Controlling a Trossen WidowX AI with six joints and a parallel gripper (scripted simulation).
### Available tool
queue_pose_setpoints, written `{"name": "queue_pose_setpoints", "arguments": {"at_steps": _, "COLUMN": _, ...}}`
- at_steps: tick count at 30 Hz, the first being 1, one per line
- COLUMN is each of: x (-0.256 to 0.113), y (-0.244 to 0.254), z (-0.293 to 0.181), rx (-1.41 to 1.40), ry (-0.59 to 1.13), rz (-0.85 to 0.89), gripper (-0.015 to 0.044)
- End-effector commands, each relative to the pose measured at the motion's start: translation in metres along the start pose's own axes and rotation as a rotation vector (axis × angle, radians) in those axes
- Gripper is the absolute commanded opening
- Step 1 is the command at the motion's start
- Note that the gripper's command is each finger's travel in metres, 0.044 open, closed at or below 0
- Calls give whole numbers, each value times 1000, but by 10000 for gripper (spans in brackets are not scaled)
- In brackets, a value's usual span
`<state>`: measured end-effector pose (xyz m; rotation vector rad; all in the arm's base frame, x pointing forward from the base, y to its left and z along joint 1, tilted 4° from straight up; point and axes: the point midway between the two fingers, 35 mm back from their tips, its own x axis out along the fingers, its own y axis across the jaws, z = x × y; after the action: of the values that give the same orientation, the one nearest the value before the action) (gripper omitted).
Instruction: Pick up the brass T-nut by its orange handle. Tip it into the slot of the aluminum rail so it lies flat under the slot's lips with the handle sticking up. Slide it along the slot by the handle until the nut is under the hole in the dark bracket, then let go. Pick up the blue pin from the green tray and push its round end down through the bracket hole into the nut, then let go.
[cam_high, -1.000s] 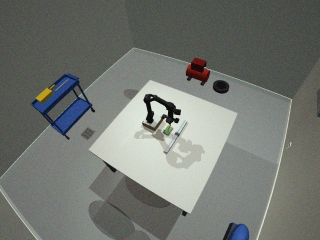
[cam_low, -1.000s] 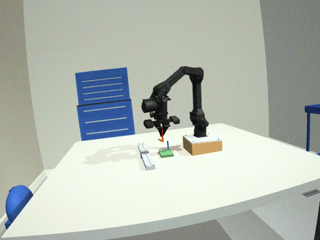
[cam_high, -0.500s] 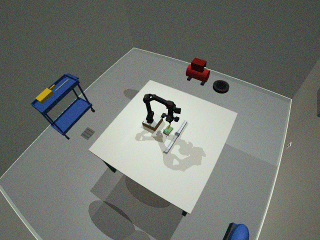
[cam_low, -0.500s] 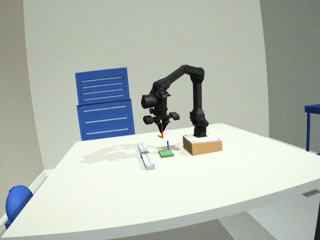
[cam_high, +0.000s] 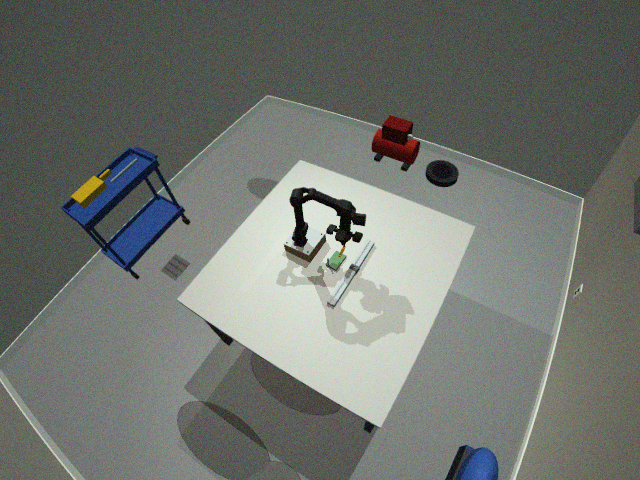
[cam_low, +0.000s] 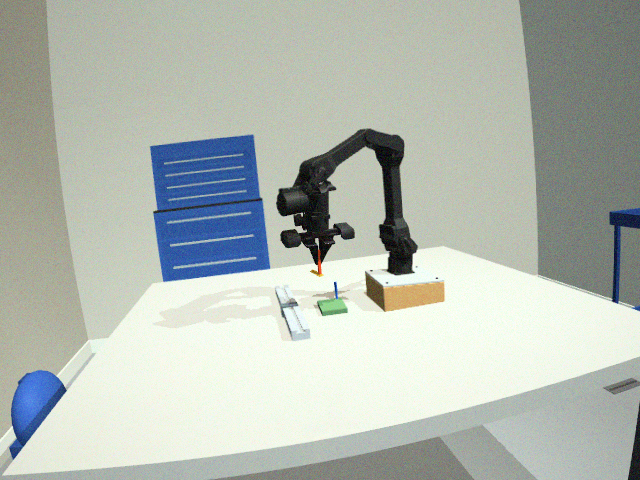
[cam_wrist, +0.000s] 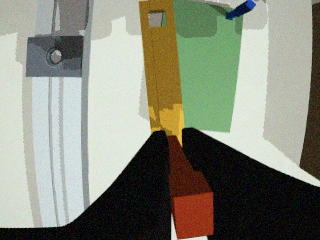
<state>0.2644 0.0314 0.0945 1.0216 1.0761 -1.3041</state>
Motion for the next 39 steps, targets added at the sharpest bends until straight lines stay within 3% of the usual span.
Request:
{"name": "queue_pose_setpoints", "arguments": {"at_steps": 1, "x": -2, "y": 5, "z": -4, "rx": 6, "ry": 3, "rz": -2, "gripper": -150}}
{"name": "queue_pose_setpoints", "arguments": {"at_steps": 39, "x": -19, "y": 52, "z": -42, "rx": 57, "ry": 8, "rz": -11, "gripper": -150}}
